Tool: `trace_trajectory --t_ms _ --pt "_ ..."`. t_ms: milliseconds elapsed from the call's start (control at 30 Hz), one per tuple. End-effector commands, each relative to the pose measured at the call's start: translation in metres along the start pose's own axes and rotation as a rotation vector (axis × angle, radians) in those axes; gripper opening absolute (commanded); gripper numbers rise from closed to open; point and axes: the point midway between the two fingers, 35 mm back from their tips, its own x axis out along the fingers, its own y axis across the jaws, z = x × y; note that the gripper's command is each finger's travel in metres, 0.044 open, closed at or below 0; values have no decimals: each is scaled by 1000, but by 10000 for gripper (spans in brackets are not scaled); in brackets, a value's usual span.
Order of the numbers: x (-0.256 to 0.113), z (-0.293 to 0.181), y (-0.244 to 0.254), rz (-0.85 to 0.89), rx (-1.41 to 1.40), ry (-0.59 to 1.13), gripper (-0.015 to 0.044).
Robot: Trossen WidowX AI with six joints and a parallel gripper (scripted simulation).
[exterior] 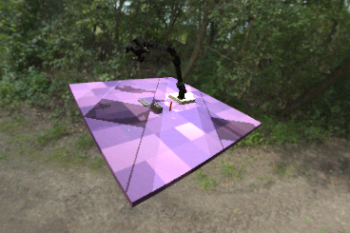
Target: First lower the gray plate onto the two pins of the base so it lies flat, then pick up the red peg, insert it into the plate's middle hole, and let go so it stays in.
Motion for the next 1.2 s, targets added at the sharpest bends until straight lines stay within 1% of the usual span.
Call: trace_trajectory --t_ms 0,33,67,200,367,500,700,867,1000,1100,1167 --pt "0 0 0 0 0 0 426" --pt "-1 -3 0 0 -3 9 440" --pt "-4 -11 -2 0 -14 35 440" --pt "-30 -73 -16 -11 -94 231 440" --pt "-74 -144 -49 -62 -203 473 440" --pt "-115 -189 -85 -133 -294 649 440" --pt "-180 -234 -151 -288 -437 870 440" --pt "-231 -250 -209 -451 -554 1001 440" --pt "-237 -250 -217 -474 -569 1014 440" --pt "-234 -252 -217 -474 -570 1014 440" --pt "-226 -264 -227 -475 -571 1014 440"
